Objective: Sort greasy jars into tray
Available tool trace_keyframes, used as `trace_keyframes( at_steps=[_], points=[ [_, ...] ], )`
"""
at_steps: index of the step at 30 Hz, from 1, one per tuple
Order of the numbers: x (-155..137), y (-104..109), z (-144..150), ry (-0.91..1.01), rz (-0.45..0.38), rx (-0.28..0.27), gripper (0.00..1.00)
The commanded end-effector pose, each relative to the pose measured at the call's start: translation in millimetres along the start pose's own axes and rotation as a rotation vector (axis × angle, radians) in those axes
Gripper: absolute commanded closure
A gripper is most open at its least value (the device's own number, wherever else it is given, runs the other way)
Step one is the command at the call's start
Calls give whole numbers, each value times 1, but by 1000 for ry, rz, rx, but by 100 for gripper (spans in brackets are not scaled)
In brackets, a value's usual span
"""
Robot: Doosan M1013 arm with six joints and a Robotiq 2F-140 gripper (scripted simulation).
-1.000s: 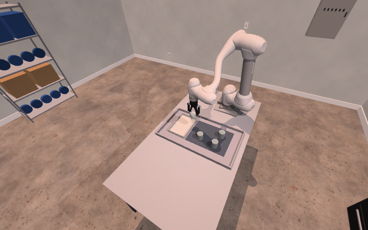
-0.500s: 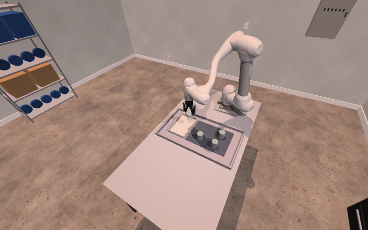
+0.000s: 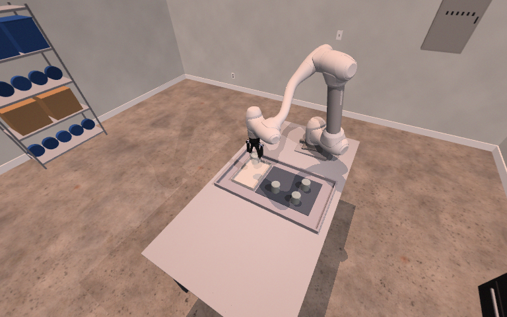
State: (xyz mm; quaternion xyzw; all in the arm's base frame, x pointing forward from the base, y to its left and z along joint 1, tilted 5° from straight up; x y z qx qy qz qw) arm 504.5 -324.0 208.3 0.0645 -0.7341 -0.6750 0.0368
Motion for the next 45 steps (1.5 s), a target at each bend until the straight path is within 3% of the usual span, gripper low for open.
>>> trace_keyframes(
  at_steps=[1, 6, 14, 45],
  points=[
    [-2, 2, -12, -1, 1, -5, 100],
    [-4, 2, -29, -1, 1, -5, 100],
    [-4, 2, -29, -1, 1, -5, 100],
    [-3, -70, -28, -1, 1, -5, 100]
  ],
)
Point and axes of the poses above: the point where the finger pads meet when closed, its own y axis back along the fingers, its own z axis across the jaws, x = y × z, the point moved 1 cm from there along y, back along the fingers, and after that the axes turned 13 degrees about y, right-handed, at the moved point
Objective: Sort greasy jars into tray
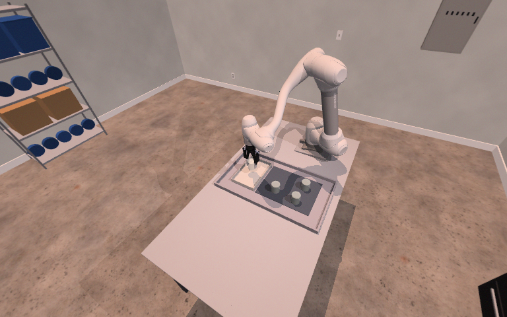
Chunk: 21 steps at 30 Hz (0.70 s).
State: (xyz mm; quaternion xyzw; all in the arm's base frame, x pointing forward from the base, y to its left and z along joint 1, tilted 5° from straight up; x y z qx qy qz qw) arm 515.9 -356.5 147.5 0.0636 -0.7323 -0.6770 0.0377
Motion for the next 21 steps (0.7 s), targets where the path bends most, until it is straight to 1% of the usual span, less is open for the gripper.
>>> trace_keyframes(
  at_steps=[1, 11, 18, 21],
  points=[
    [1, -9, 0, -1, -2, 0, 100],
    [1, -36, 0, -1, -2, 0, 100],
    [1, -36, 0, -1, -2, 0, 100],
    [1, -40, 0, -1, -2, 0, 100]
  ],
)
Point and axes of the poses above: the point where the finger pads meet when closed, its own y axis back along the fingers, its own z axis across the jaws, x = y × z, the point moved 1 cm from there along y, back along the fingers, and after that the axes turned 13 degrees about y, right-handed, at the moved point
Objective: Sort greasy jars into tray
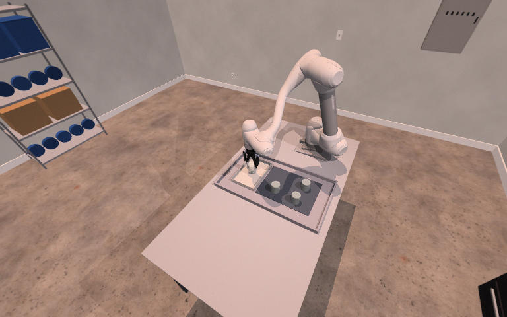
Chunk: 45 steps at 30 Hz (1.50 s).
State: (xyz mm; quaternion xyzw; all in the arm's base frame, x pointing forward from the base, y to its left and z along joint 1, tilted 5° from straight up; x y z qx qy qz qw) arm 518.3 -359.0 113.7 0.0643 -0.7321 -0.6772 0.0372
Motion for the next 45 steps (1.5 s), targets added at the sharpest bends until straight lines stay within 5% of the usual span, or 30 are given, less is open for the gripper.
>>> trace_keyframes(
  at_steps=[1, 23, 24, 45],
  points=[
    [2, -7, 0, -1, 0, 1, 100],
    [2, -27, 0, -1, 0, 1, 100],
    [2, -27, 0, -1, 0, 1, 0],
    [2, -19, 0, -1, 0, 1, 0]
  ],
)
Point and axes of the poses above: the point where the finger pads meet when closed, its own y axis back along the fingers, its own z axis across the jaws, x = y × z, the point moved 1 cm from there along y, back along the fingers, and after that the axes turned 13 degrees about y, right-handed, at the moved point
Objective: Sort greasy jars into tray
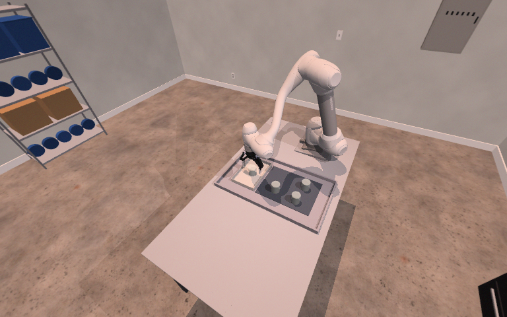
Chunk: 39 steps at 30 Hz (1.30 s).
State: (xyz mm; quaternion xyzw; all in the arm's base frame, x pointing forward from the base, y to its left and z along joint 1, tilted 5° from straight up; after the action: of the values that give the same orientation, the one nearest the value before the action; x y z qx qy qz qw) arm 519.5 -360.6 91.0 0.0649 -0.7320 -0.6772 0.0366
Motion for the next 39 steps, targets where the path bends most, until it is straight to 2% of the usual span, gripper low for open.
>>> trace_keyframes(
  at_steps=[1, 17, 19, 31, 39],
  points=[
    [2, 4, 0, -1, 2, 0, 0],
    [2, 62, 0, -1, 2, 0, 0],
    [2, 62, 0, -1, 2, 0, 0],
    [2, 109, 0, -1, 2, 0, 0],
    [2, 109, 0, -1, 2, 0, 0]
  ],
)
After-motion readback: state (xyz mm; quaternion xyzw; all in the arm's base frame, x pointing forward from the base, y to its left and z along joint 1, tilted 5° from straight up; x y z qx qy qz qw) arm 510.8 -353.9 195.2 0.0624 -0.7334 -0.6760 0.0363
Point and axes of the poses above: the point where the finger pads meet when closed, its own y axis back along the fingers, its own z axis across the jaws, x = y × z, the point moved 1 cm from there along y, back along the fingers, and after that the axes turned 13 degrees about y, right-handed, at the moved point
